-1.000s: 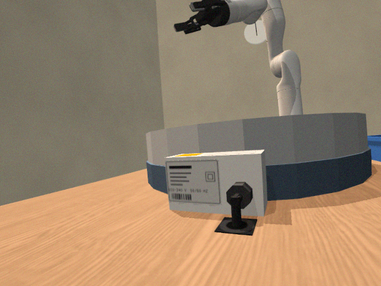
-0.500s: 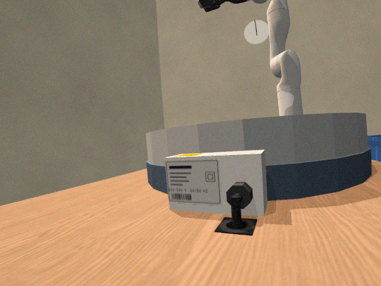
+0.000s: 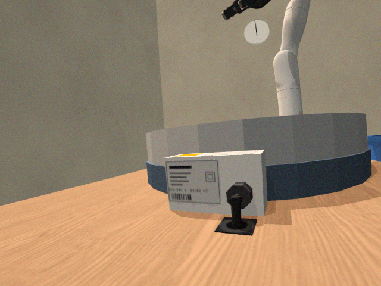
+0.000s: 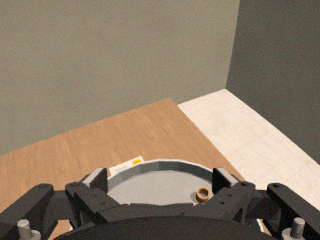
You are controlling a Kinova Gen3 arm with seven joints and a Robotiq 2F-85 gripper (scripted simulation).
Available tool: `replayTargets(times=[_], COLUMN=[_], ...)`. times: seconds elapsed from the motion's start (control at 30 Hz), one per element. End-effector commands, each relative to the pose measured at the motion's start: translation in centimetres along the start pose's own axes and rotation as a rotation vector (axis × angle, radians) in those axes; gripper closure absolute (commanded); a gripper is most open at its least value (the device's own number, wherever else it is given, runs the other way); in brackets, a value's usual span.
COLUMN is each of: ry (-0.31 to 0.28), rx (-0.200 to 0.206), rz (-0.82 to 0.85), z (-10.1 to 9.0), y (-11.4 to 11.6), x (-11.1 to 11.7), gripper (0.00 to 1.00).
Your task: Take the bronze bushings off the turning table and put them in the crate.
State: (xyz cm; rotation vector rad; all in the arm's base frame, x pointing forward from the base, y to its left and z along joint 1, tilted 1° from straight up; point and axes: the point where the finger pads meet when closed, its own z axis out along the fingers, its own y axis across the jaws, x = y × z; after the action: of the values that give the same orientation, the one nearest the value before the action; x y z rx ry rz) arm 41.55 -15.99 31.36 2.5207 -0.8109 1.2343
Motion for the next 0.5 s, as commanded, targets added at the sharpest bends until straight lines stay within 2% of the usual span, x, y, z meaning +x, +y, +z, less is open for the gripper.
replayTargets(times=[0.0, 0.07, 0.17, 0.2, 0.3, 0.37, 0.4, 0.47], ry=[-0.235, -0.235, -0.206, -0.213, -0.235, -0.235, -0.234, -0.318], rx=[-0.029, -0.029, -0.047, -0.044, -0.029, -0.029, -0.079, -0.093], rz=[0.048, 0.048, 0.046, 0.047, 0.048, 0.048, 0.054, 0.061], z=[-1.8, -1.8, -1.8, -1.9, -1.9, -1.9, -2.8, -3.7], y=[-1.1, -1.1, 0.9, 1.0, -0.3, -0.3, 0.4, -1.5], x=[-3.9, -3.9, -1.9, -1.8, -3.1, -3.1, -2.2, -3.0], gripper=[0.00, 0.00, 0.00, 0.00, 0.00, 0.00, 0.00, 0.00])
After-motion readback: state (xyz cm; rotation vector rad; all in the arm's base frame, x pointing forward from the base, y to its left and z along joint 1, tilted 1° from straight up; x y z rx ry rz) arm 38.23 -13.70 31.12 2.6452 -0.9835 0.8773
